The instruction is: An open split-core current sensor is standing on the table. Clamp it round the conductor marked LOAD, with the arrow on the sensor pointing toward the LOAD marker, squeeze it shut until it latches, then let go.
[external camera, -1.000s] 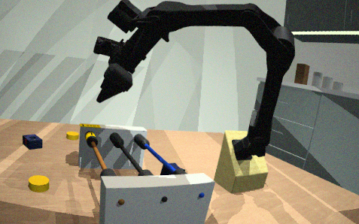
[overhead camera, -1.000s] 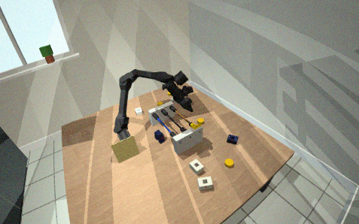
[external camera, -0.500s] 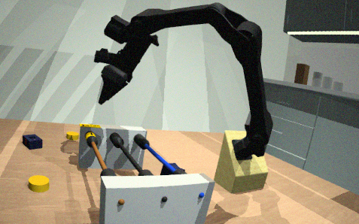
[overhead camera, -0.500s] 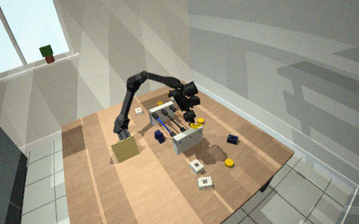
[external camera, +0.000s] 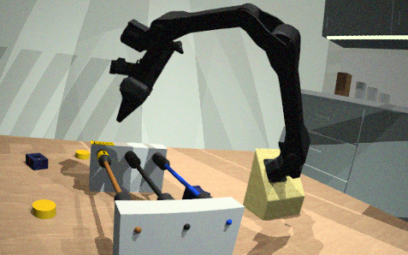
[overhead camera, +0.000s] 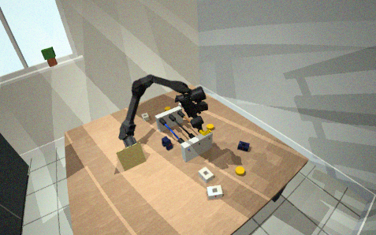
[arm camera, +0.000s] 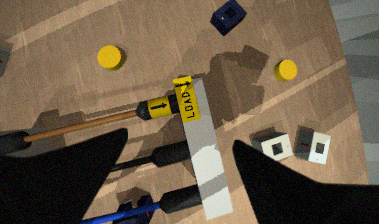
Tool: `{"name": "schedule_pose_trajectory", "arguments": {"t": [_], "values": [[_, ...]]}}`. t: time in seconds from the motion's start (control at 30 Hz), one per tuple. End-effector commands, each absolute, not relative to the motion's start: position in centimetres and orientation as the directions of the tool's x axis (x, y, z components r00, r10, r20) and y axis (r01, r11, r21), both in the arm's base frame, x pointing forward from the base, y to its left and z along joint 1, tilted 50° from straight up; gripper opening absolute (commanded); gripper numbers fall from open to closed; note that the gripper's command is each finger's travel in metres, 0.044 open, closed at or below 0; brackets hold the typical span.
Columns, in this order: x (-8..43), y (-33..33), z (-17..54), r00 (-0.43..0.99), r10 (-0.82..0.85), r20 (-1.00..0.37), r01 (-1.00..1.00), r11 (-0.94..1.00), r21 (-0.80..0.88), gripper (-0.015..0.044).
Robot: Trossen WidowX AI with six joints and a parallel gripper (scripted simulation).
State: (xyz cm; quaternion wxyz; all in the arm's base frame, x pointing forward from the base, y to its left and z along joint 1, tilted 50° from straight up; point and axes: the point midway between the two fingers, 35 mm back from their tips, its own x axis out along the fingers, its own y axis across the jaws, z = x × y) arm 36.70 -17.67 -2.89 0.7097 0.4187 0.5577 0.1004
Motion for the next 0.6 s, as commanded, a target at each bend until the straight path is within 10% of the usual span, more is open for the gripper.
{"name": "schedule_pose_trajectory", "arguments": {"t": [0.0, 0.57], "values": [[33.9, -14.6, -1.9, 0.282, 0.647, -0.708, 0.244, 0.666, 0.705, 0.0440], [22.2, -4.0, 1.0, 0.010, 0.756, -0.654, -0.103, 0.652, 0.752, 0.0440]]}}
